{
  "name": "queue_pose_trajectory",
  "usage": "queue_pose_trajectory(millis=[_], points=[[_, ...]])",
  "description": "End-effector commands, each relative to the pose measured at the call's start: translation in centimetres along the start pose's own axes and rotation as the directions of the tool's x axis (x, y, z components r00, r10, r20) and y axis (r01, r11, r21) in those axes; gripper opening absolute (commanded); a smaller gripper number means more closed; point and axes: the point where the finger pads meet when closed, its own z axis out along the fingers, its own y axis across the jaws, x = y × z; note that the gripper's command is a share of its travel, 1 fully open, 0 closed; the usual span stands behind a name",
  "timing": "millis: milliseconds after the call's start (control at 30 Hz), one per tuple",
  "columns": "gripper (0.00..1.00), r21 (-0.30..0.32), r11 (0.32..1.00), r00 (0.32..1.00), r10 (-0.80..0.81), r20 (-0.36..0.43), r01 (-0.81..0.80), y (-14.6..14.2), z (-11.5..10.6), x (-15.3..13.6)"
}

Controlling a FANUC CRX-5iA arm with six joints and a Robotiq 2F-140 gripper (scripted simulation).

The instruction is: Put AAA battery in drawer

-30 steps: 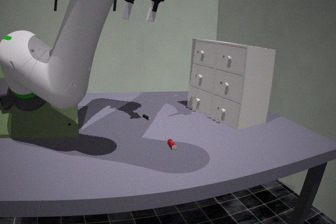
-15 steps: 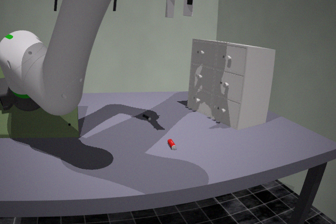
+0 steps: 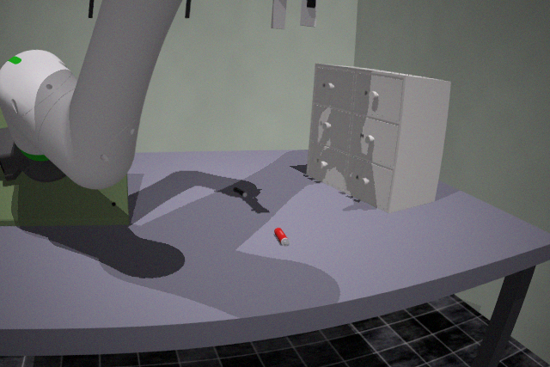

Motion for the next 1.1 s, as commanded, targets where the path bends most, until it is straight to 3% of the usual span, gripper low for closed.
queue_pose_trajectory(millis=[0,567,767,1067], points=[[1.00,0.000,1.000,1.000,0.000,0.000,0.000,0.0,0.0,0.0],[1.00,0.000,1.000,1.000,-0.011,0.000,0.011,-0.4,0.7,0.3],[1.00,0.000,0.999,0.999,-0.040,-0.001,0.040,-1.3,2.5,1.1],[1.00,0.001,0.989,0.989,-0.145,-0.001,0.145,-4.8,9.1,3.9]])
